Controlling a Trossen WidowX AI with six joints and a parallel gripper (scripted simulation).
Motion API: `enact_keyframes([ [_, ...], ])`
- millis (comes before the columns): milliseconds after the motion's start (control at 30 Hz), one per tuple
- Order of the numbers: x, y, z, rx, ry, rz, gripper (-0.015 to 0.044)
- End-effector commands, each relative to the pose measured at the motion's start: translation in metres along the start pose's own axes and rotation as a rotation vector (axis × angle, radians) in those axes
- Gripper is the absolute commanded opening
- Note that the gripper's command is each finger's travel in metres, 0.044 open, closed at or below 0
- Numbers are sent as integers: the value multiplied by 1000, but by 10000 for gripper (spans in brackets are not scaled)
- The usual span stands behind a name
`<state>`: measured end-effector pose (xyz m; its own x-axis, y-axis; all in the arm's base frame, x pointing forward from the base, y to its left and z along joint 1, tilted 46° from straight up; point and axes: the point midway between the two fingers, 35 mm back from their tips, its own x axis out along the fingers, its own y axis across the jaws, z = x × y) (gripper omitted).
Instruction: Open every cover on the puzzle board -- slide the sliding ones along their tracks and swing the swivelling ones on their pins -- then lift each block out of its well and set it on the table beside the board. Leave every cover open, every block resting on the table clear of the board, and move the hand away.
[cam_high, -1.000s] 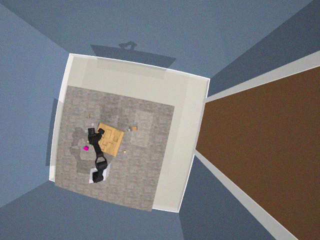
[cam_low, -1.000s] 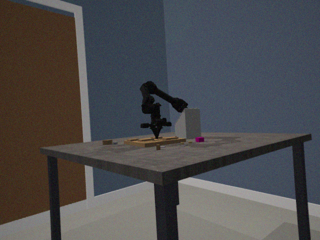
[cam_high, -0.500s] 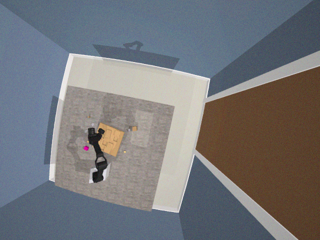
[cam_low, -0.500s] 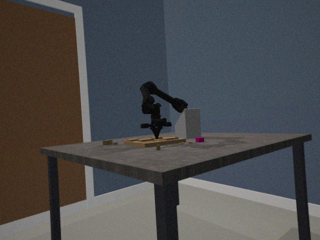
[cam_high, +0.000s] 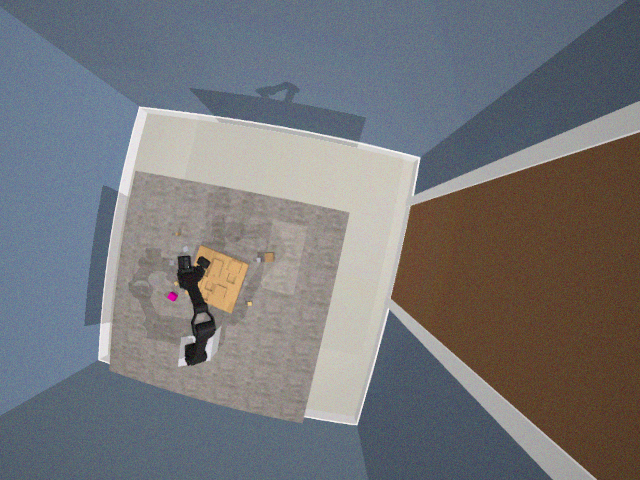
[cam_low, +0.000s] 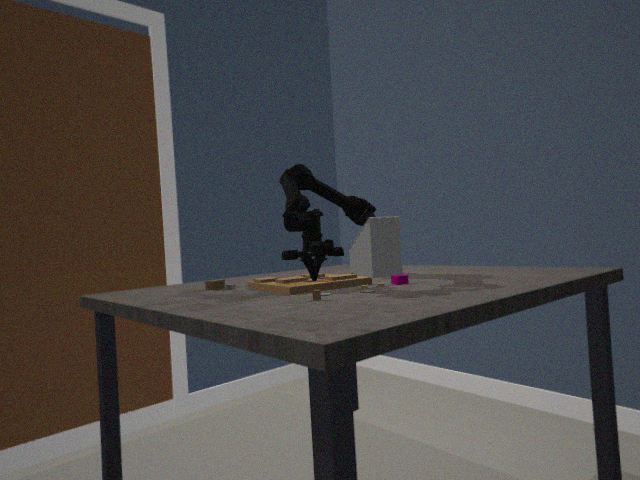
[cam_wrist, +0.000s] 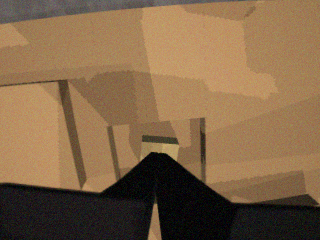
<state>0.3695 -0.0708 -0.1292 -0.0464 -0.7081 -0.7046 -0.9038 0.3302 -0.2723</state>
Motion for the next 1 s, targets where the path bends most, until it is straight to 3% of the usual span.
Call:
enact_keyframes([
  [0,2,0,-1,-2,3,0,0],
  [967,5,-1,-2,-27,3,0,0],
])
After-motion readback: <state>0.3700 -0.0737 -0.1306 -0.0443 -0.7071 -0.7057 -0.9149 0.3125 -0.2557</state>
